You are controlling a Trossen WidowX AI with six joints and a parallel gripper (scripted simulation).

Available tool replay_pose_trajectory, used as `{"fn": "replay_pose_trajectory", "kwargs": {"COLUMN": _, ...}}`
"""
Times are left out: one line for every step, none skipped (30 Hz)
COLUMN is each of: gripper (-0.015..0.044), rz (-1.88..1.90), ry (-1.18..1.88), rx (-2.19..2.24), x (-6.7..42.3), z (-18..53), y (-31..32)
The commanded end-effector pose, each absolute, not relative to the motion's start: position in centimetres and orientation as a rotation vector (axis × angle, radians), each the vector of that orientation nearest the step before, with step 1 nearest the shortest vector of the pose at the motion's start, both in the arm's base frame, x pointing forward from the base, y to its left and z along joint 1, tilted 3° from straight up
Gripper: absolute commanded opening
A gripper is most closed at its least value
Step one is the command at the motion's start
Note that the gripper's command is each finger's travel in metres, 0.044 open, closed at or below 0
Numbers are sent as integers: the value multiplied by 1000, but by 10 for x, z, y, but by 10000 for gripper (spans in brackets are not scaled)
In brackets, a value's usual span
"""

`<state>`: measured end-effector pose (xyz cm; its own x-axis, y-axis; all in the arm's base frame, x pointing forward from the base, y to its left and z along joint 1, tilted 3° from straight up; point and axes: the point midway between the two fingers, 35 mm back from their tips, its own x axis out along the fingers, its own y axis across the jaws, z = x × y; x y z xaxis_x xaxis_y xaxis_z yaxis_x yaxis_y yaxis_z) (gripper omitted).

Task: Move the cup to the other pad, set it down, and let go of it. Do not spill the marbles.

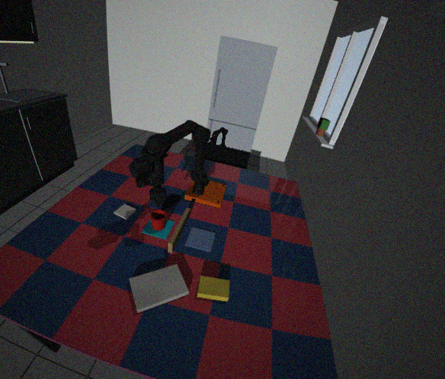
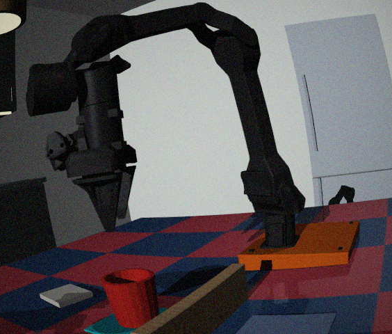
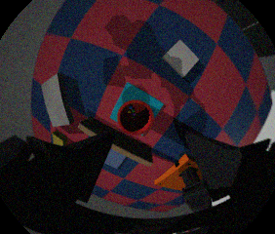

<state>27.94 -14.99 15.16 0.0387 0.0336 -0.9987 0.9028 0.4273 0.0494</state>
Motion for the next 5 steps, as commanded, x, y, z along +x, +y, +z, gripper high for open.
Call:
{"fn": "replay_pose_trajectory", "kwargs": {"gripper": 440, "rz": -831, "ry": 1371, "rx": 913, "x": 279, "z": 163, "y": -150}}
{"fn": "replay_pose_trajectory", "kwargs": {"gripper": 440, "rz": -831, "ry": 1371, "rx": 913, "x": 279, "z": 165, "y": -150}}
{"fn": "replay_pose_trajectory", "kwargs": {"gripper": 440, "rz": -831, "ry": 1371, "rx": 913, "x": 279, "z": 165, "y": -150}}
{"fn": "replay_pose_trajectory", "kwargs": {"gripper": 440, "rz": -831, "ry": 1371, "rx": 913, "x": 279, "z": 165, "y": -151}}
{"fn": "replay_pose_trajectory", "kwargs": {"gripper": 440, "rz": -834, "ry": 1367, "rx": 915, "x": 280, "z": 161, "y": -151}}
